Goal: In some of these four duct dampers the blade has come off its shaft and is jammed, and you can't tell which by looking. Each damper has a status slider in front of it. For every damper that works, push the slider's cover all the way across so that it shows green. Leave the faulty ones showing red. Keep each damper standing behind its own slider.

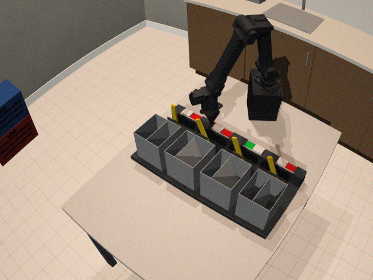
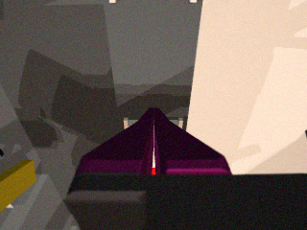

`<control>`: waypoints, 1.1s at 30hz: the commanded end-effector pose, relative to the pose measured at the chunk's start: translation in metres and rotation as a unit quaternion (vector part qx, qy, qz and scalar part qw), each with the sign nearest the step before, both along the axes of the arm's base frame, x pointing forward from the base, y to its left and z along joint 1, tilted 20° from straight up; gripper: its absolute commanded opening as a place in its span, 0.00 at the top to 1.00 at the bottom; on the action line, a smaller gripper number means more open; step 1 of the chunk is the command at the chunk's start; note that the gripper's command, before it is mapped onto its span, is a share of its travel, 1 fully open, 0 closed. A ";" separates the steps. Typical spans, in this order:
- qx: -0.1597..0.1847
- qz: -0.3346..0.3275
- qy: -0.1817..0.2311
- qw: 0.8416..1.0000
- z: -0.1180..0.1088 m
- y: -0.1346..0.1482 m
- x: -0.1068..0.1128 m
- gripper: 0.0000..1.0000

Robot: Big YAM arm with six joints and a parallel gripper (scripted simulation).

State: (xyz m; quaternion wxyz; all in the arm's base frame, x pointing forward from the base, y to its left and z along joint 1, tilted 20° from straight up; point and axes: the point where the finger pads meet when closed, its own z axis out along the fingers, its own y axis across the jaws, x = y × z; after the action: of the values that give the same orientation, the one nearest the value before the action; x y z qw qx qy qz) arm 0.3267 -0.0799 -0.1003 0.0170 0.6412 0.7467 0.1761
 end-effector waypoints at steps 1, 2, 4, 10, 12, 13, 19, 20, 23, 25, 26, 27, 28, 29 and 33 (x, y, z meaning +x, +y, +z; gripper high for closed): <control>-0.005 -0.001 -0.008 1.000 0.004 0.000 0.005 1.00; -0.005 -0.001 -0.008 1.000 0.004 0.000 0.005 1.00; -0.005 -0.001 -0.008 1.000 0.004 0.000 0.005 1.00; -0.004 -0.001 -0.008 1.000 0.004 0.000 0.005 1.00; -0.004 -0.002 -0.007 1.000 0.002 0.000 0.004 1.00; -0.003 -0.001 -0.005 1.000 0.000 0.001 0.004 1.00; -0.002 -0.002 -0.003 1.000 -0.004 0.002 0.005 1.00; -0.003 -0.002 -0.005 1.000 -0.004 0.002 0.006 1.00; -0.002 -0.002 -0.002 1.000 -0.008 0.002 0.006 1.00; -0.002 -0.002 -0.003 1.000 -0.009 0.002 0.007 1.00; -0.002 -0.002 -0.003 1.000 -0.009 0.002 0.007 1.00; -0.002 -0.002 -0.003 1.000 -0.009 0.002 0.007 1.00; -0.008 -0.002 -0.017 1.000 0.001 -0.001 0.014 1.00; -0.008 -0.001 -0.017 1.000 -0.001 0.000 0.015 1.00; -0.003 -0.003 -0.004 1.000 -0.012 0.001 0.009 1.00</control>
State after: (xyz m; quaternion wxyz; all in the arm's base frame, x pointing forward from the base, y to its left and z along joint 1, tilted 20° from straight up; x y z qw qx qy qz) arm 0.3287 -0.0766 -0.1100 0.0174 0.6406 0.7472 0.1763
